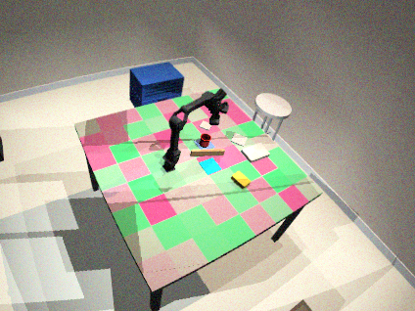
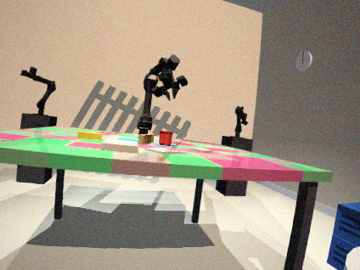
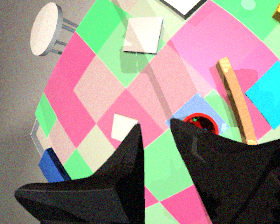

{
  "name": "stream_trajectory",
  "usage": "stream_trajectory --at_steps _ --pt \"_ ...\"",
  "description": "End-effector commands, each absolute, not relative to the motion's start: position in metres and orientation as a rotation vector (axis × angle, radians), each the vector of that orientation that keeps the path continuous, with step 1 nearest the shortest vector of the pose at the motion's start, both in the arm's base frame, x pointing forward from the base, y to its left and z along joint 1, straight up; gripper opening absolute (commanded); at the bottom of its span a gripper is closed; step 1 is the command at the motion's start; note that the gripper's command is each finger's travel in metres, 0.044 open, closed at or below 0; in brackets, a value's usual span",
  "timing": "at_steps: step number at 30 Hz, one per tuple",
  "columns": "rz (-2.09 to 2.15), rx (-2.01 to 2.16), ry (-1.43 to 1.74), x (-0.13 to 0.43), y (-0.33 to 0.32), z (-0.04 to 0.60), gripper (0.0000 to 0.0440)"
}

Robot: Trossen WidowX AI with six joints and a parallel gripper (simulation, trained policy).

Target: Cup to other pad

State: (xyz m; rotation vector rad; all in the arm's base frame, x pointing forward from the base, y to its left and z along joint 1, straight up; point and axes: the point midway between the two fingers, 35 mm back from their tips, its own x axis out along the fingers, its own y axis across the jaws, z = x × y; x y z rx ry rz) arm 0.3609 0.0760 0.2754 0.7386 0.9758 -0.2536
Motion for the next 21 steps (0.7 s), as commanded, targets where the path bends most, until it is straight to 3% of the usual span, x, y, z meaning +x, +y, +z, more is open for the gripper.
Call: stream_trajectory --at_steps 1,21 --pt "-0.302 0.743 1.032 0.359 0.076 0.265 0.0111" --pt "-0.518 0.663 1.308 0.338 0.068 0.210 0.0141"
